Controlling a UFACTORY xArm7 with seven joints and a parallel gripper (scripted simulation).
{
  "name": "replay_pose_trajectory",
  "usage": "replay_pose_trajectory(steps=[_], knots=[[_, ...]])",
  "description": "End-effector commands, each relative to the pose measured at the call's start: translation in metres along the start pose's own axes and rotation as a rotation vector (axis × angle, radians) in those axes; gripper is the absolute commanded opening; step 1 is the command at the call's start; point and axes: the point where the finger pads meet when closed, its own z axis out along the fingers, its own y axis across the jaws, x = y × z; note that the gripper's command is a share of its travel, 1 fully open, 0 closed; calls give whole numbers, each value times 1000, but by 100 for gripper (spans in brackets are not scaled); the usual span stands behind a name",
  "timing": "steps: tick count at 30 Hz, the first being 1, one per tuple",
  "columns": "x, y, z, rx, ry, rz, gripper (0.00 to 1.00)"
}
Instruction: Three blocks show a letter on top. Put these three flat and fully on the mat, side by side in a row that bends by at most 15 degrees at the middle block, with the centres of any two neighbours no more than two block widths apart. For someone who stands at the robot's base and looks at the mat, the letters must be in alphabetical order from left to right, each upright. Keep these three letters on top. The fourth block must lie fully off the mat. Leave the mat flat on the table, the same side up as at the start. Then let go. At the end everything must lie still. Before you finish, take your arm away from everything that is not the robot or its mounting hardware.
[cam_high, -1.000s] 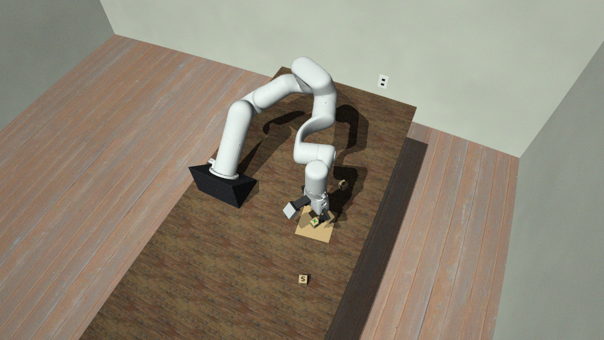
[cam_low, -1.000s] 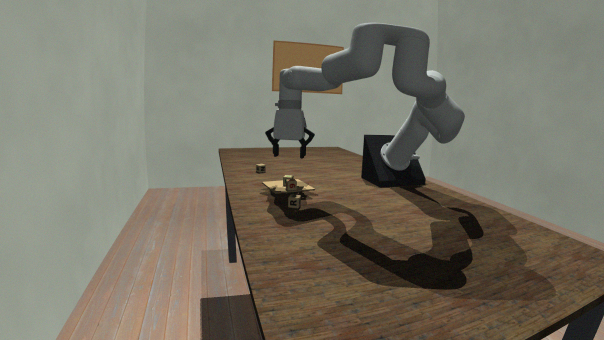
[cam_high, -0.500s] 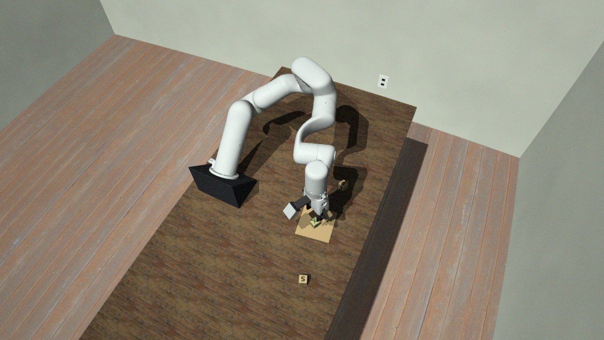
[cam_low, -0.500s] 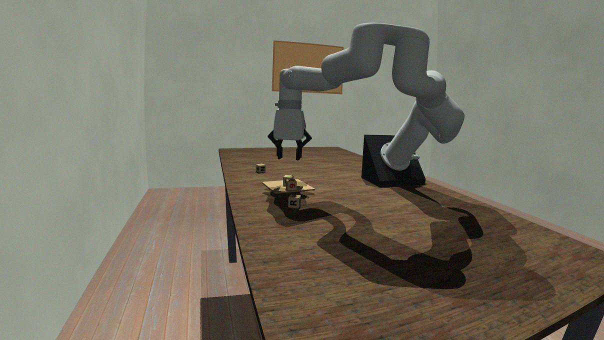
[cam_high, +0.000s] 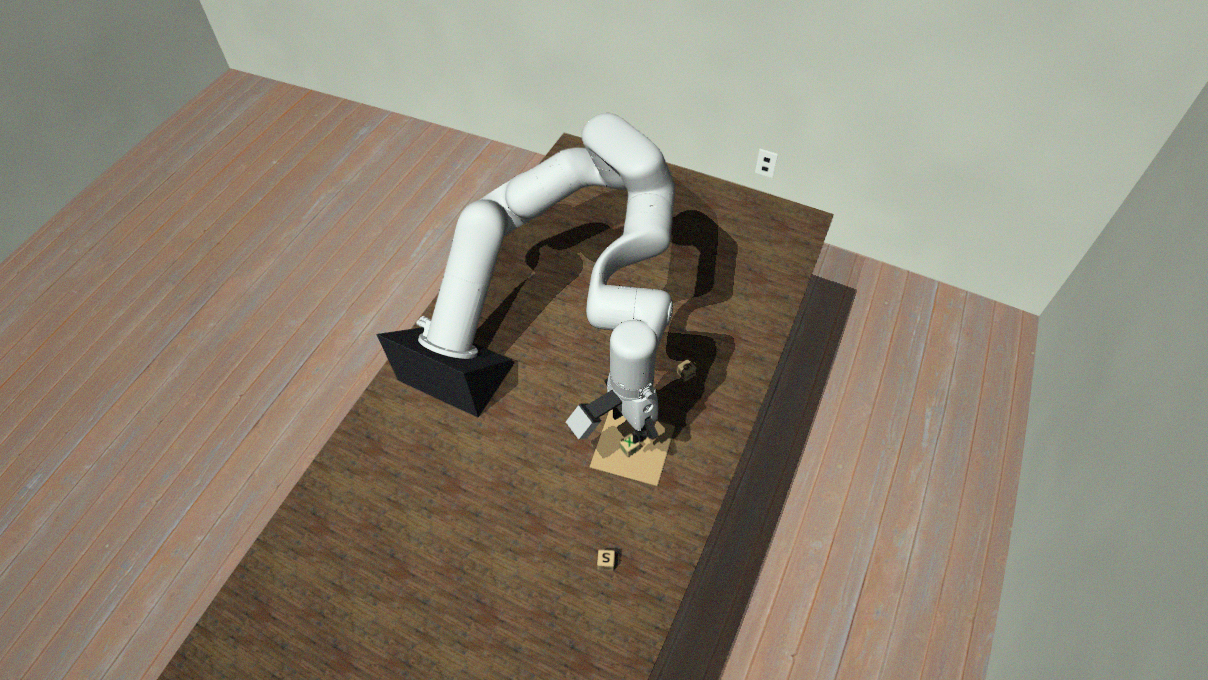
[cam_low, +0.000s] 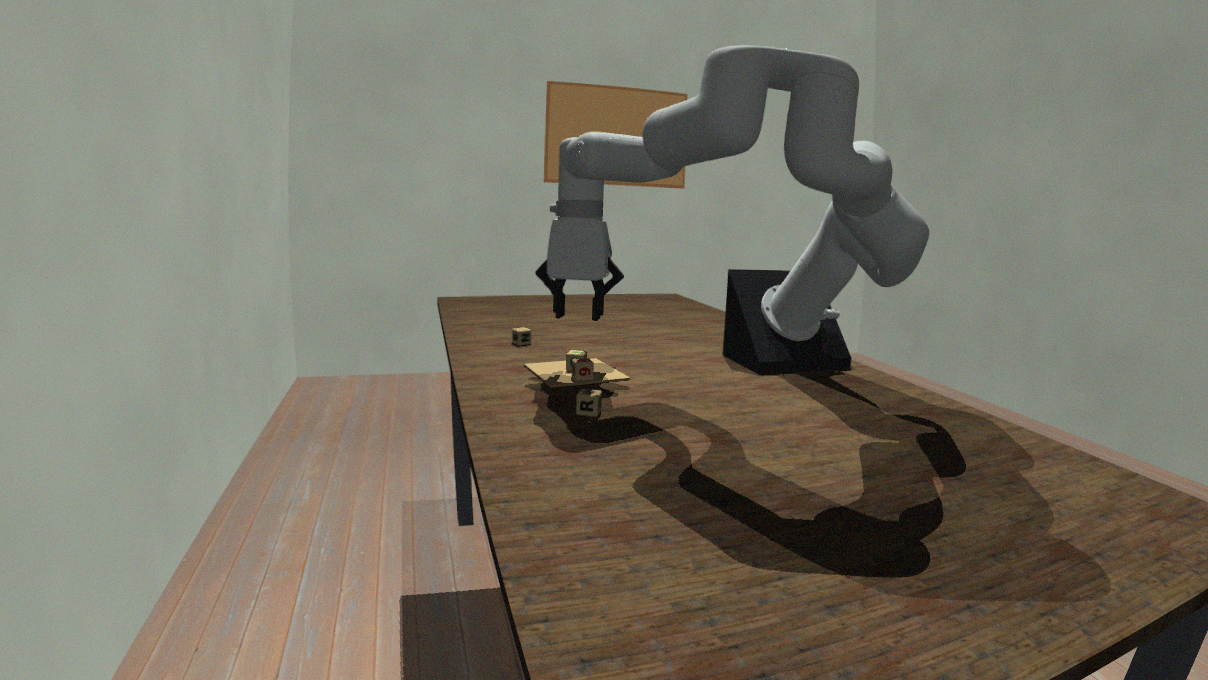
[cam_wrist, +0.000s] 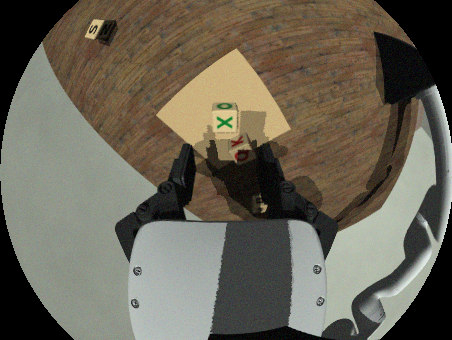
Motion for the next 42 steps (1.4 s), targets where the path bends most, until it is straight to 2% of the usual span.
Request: replay_pose_trajectory(steps=[1,25,42], knots=[[0,-1,-2,5,0,0,64],[0,-1,3,5,0,0,64],[1,-1,23,5,0,0,64]])
